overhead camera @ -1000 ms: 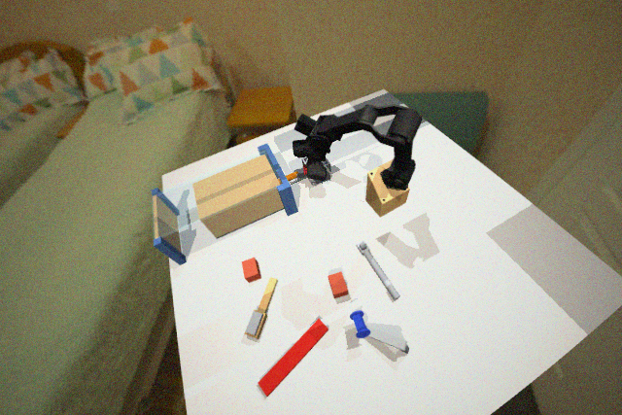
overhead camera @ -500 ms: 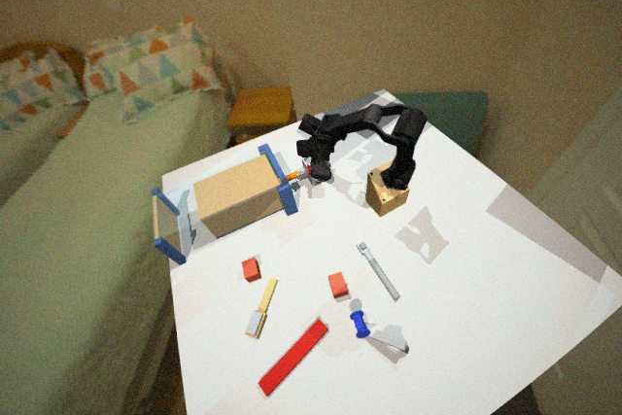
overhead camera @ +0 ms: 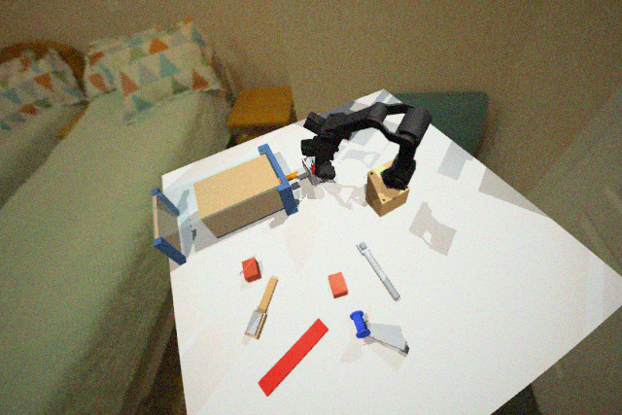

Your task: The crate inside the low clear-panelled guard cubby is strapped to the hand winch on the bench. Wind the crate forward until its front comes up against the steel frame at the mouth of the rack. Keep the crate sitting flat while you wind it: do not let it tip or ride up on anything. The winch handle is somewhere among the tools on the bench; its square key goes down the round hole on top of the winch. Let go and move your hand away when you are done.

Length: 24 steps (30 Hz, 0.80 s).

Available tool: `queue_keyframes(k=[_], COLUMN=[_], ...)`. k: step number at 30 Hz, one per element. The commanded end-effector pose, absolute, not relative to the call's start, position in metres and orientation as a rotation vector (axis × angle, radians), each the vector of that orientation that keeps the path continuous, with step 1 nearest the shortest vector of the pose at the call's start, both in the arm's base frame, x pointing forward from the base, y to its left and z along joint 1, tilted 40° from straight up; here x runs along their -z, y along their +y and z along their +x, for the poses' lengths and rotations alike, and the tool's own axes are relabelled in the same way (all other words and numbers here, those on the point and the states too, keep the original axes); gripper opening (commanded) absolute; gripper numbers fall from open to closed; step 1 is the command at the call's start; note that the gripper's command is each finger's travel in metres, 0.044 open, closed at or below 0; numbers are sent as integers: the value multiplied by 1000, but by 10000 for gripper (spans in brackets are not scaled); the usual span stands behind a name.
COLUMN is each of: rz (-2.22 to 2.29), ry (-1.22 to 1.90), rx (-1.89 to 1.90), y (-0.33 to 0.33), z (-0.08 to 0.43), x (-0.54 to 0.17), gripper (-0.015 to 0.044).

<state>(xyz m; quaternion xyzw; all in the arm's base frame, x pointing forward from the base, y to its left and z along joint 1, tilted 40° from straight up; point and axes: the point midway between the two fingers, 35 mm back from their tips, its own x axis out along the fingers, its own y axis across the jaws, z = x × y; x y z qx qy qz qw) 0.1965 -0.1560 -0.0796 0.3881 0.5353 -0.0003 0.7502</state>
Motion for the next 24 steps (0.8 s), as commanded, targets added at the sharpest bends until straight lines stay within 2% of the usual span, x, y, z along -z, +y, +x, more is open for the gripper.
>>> queue_keyframes(k=[1, 24], rz=[869, 869], ry=[1196, 1198], rx=[13, 14], y=[-151, -150], z=[181, 157], x=[80, 80], gripper=[0, 0])
